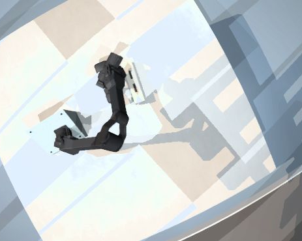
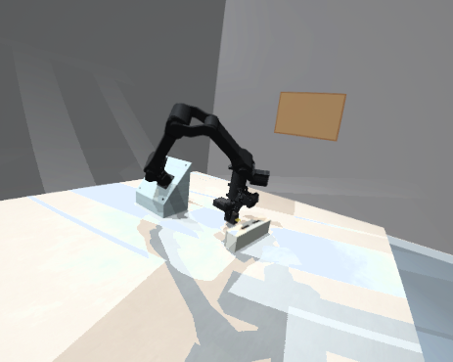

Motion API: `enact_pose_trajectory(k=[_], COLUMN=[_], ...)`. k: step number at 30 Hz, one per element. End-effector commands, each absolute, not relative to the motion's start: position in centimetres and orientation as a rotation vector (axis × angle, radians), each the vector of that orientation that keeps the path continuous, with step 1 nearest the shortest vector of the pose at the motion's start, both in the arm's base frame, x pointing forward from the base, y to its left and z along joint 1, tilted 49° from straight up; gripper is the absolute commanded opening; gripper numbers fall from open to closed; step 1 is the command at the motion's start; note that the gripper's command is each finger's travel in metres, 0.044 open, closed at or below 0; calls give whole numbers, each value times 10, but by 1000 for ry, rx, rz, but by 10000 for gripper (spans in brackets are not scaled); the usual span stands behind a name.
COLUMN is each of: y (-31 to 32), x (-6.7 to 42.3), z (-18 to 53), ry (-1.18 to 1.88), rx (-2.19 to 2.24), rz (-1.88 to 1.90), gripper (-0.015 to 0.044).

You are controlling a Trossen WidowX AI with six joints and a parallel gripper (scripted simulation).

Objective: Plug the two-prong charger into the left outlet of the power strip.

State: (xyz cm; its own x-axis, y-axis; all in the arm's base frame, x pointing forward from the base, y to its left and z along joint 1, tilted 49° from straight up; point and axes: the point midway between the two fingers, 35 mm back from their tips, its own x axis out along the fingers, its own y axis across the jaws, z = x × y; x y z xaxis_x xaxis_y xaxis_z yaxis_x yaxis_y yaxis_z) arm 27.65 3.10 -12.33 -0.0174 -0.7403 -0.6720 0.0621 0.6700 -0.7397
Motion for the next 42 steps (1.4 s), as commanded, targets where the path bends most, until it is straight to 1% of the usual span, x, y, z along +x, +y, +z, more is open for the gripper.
enact_pose_trajectory(k=[1,27,42], y=[31,29,29], x=[282,312,315], z=[-123,-123,-123], ry=[1454,1433,1432], rx=[-591,-550,-548], rz=[-713,-746,-748], gripper=[0,0,0])
